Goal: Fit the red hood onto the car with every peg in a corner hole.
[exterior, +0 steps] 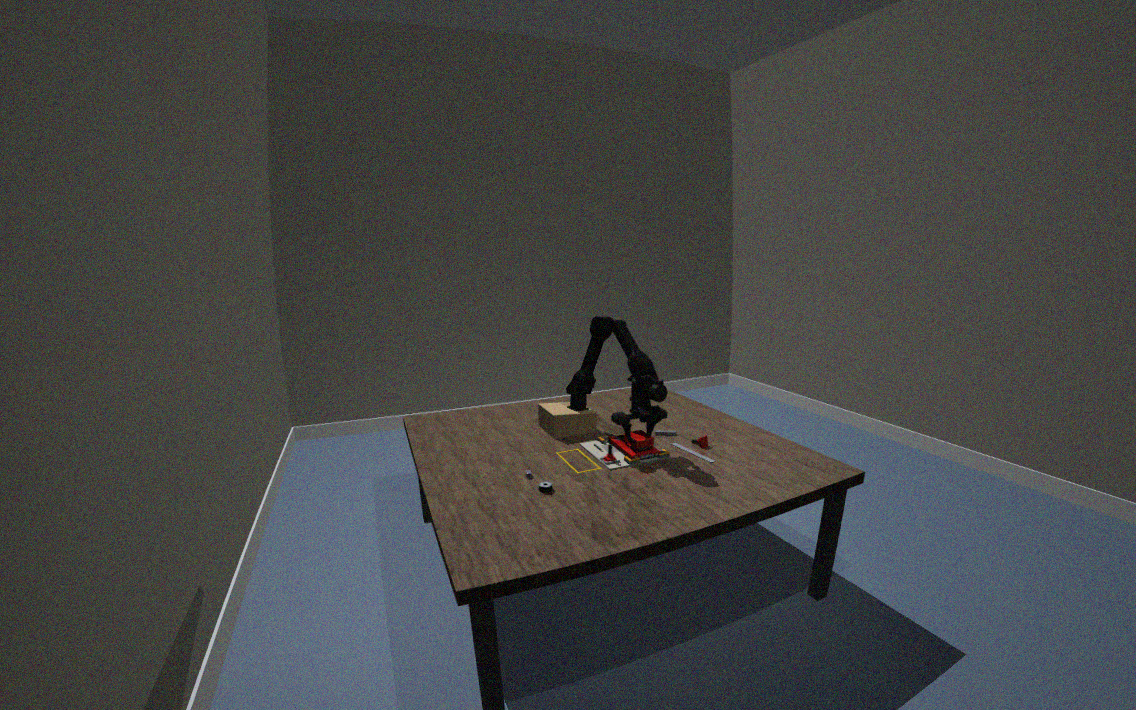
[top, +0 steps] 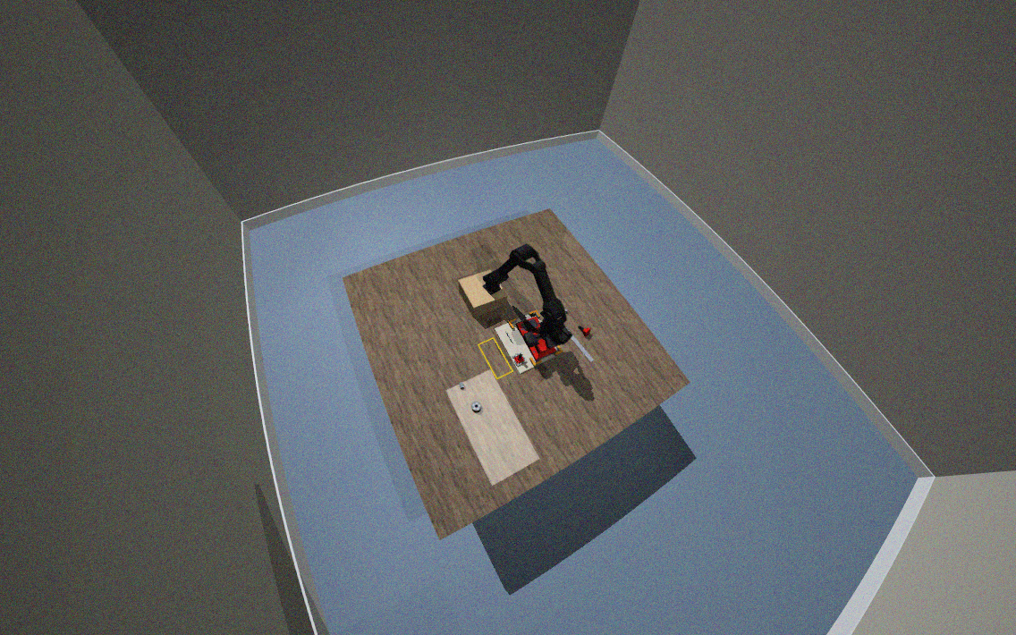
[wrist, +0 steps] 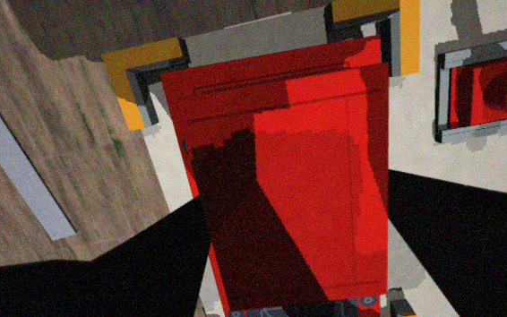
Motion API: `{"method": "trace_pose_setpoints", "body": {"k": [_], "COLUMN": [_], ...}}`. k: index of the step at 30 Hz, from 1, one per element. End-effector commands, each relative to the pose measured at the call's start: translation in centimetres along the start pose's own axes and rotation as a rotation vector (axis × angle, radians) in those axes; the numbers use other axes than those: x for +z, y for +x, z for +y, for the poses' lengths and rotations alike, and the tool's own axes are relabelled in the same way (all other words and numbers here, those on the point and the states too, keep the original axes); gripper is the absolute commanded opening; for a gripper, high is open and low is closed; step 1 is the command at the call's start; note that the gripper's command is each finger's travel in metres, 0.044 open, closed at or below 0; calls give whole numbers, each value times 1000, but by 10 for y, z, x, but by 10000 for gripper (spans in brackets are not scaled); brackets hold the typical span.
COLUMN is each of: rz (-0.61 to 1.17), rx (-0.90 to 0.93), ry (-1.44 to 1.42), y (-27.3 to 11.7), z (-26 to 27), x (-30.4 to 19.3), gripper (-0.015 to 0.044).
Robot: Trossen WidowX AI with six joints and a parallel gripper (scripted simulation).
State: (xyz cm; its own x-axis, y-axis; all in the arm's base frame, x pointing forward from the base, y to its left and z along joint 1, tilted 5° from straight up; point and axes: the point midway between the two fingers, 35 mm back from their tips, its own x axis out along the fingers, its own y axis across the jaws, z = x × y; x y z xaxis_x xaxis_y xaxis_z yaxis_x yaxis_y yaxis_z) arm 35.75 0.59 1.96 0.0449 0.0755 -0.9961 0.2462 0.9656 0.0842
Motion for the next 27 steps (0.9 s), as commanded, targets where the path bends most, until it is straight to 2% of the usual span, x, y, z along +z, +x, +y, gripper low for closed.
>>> {"method": "trace_pose_setpoints", "body": {"k": [1, 27], "rz": [3, 2], "rx": [3, 2], "ry": [2, 1], "y": [4, 5], "z": [0, 0], "x": [-1, 0], "gripper": [0, 0]}}
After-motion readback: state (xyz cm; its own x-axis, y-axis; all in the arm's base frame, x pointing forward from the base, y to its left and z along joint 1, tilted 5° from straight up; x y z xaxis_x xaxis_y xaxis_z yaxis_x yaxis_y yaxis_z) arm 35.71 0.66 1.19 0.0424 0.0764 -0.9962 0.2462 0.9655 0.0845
